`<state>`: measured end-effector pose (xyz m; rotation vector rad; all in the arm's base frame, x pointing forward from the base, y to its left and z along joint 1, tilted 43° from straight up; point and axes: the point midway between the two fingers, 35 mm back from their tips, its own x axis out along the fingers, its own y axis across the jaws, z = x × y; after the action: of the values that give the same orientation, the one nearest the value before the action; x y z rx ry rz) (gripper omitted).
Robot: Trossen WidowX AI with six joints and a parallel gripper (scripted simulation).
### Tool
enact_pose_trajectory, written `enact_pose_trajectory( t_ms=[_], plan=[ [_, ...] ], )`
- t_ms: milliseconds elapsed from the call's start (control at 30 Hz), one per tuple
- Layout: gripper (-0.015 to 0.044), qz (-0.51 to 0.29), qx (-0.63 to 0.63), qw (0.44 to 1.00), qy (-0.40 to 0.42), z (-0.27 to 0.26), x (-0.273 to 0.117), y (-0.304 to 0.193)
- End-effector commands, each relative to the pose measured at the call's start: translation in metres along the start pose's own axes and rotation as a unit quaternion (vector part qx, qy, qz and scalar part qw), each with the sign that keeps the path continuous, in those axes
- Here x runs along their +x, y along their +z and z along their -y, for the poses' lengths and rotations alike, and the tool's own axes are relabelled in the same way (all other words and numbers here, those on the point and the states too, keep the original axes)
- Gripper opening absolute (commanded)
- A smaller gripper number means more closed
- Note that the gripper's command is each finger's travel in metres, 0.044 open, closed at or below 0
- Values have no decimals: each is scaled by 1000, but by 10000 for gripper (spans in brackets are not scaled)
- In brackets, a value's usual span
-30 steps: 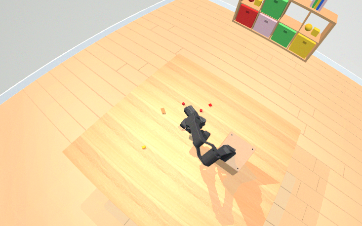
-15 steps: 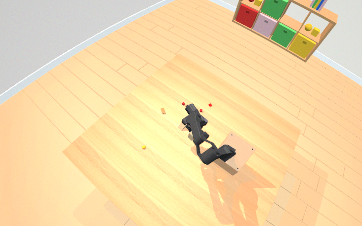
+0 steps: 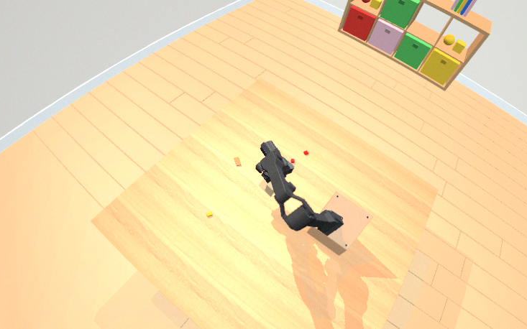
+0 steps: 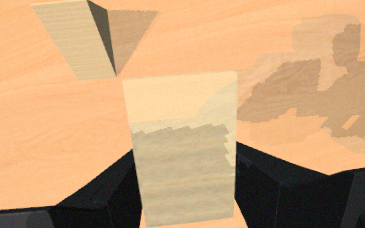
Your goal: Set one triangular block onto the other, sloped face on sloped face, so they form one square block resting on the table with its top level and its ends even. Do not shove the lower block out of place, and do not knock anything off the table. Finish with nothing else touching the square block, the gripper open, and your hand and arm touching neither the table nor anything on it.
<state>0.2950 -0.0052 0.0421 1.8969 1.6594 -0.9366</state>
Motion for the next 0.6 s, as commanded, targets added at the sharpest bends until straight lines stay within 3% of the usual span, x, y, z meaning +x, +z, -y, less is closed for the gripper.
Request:
enact_pose_trajectory(
  t_ms=[0,567],
  plan=[
    [0,-3,1,1000,2,-14,-6,-3],
    [0,-3,1,1000,3,-61,-29,-12]
  ],
)
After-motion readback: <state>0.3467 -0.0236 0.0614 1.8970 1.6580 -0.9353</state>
